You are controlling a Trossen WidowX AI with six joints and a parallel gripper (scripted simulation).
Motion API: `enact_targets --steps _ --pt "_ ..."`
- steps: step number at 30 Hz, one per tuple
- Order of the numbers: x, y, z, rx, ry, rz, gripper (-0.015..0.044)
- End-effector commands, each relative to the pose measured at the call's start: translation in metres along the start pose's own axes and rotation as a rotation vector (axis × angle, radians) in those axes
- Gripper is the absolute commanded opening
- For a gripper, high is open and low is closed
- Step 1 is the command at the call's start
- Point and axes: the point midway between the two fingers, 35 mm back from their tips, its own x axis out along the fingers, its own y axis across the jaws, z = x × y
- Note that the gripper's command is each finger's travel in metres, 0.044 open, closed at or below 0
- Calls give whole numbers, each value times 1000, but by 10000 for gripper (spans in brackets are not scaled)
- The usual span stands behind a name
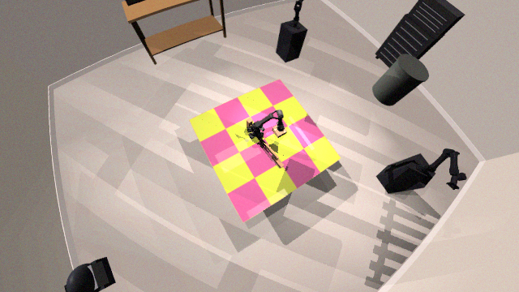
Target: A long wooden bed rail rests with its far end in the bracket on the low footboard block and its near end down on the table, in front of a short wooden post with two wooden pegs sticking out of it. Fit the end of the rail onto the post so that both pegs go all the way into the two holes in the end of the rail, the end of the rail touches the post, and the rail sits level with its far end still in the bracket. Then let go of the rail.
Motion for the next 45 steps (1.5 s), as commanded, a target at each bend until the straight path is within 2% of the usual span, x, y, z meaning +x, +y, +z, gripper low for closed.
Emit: enact_targets --steps 1,45 --pt "0 0 1 2 -6 -1 0" --pt "-19 -4 0 2 -5 -1 0"
